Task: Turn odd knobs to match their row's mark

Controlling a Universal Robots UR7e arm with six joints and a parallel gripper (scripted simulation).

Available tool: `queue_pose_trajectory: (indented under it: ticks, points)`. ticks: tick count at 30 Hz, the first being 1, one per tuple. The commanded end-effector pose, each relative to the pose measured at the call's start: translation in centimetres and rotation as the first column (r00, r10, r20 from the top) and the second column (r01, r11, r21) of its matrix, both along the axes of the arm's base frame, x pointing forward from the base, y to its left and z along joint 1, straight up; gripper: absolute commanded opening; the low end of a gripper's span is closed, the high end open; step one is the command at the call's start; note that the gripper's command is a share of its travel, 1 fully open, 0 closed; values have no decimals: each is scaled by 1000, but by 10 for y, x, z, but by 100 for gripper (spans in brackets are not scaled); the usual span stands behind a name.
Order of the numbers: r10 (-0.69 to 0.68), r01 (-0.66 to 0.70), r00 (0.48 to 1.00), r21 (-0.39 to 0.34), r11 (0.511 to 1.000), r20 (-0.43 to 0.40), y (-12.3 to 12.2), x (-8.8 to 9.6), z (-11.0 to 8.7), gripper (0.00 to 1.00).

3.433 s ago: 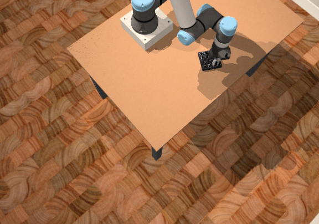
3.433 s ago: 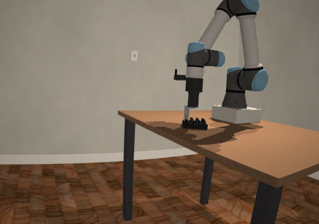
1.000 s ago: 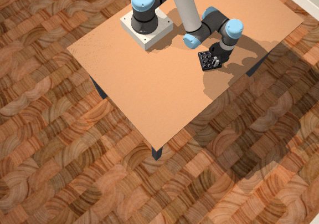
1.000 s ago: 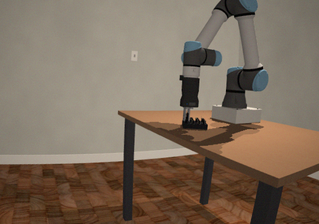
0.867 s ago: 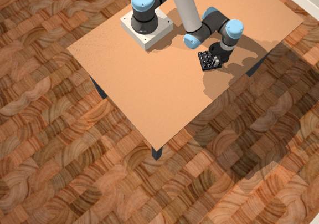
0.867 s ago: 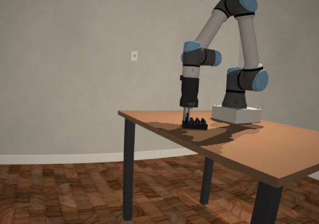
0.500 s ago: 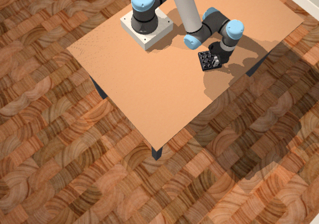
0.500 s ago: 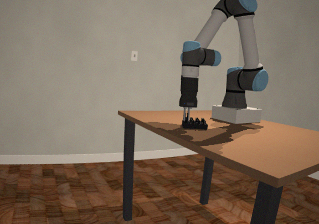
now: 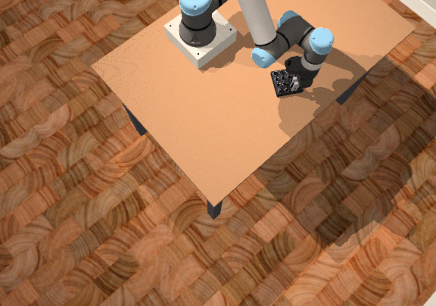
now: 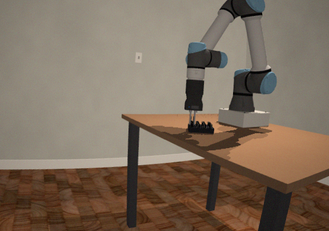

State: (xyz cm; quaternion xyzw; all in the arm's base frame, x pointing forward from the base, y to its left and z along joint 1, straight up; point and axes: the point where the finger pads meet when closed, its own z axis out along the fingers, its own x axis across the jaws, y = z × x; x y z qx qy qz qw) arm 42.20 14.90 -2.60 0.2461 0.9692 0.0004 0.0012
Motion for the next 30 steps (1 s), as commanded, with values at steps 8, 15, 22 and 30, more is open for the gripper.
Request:
queue_pose_trajectory:
  ticks: [8,15,22,30]
  points:
    - [-34,34,999,0,999,1,0,0,0,30]
    - [-35,35,999,0,999,1,0,0,0,30]
    - [-35,35,999,0,999,1,0,0,0,30]
    - [-35,35,999,0,999,1,0,0,0,46]
